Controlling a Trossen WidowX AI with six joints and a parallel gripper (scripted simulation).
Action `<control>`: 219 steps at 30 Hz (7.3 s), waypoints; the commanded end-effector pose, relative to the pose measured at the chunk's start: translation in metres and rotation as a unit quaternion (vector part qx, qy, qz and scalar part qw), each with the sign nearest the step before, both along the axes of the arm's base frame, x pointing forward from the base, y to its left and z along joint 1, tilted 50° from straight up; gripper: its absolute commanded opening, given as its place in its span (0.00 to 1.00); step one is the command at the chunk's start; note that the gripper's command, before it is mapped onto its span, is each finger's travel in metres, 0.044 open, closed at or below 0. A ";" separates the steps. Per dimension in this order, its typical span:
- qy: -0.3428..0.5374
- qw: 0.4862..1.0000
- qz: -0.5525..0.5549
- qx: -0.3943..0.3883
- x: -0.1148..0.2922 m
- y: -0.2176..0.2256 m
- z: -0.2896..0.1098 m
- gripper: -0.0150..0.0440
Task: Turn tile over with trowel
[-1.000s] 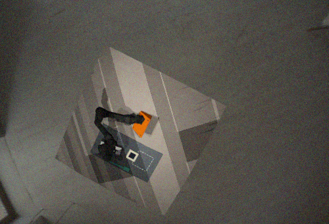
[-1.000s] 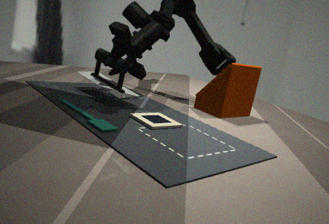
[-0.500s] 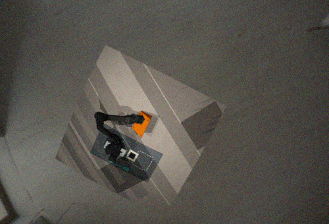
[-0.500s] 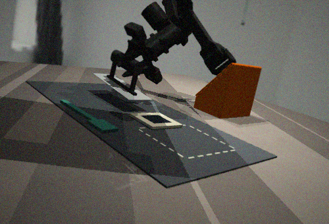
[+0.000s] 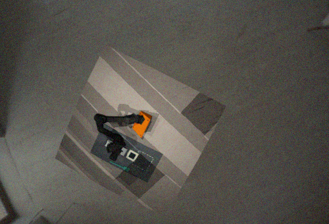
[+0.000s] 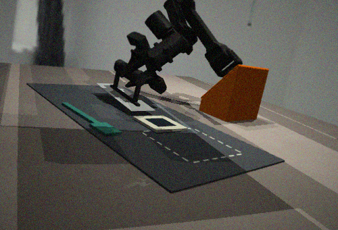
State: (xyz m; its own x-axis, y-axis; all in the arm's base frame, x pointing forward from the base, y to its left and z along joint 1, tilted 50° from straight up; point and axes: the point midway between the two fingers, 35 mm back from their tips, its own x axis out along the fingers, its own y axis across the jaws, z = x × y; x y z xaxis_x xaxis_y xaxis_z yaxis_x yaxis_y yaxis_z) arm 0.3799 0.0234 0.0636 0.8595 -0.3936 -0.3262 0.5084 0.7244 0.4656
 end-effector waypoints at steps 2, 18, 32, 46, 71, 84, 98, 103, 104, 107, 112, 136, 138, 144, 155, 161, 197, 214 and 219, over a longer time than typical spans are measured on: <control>0.002 1.000 0.009 -0.001 -0.001 -0.001 -0.006 0.25; 0.002 1.000 0.009 -0.001 -0.002 -0.001 -0.020 0.25; 0.002 1.000 0.009 -0.001 -0.004 0.014 -0.038 0.25; 0.004 1.000 0.010 0.013 -0.006 0.023 -0.046 0.25; 0.011 0.999 0.012 0.052 -0.018 0.087 -0.045 0.25; 0.010 0.998 0.012 0.053 -0.021 0.109 -0.074 0.25; 0.010 0.998 0.012 0.053 -0.021 0.112 -0.087 0.25; 0.010 0.998 0.012 0.053 -0.020 0.112 -0.101 0.25; 0.010 0.998 0.012 0.053 -0.020 0.112 -0.104 0.25; 0.010 0.998 0.012 0.053 -0.019 0.110 -0.112 0.25; 0.010 0.998 0.012 0.053 -0.019 0.110 -0.115 0.25; 0.010 0.998 0.012 0.053 -0.015 0.104 -0.056 0.25; 0.011 0.998 0.012 0.053 -0.016 0.102 -0.050 0.25; 0.011 0.999 0.012 0.052 -0.018 0.098 -0.032 0.25; 0.011 0.999 0.012 0.052 -0.022 0.092 -0.010 0.25; 0.011 0.999 0.012 0.052 -0.022 0.092 -0.010 0.25; 0.010 0.999 0.004 0.052 -0.021 0.088 -0.010 0.25; 0.095 0.995 0.019 -0.011 0.013 0.069 -0.002 0.25; 0.142 0.988 0.034 -0.042 0.024 0.061 0.000 0.25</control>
State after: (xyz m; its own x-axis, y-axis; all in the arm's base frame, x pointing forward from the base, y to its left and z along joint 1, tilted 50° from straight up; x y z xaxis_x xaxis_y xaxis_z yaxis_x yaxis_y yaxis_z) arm 0.3953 0.0820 0.0585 0.7689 -0.3884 -0.5079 0.5749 0.7676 0.2833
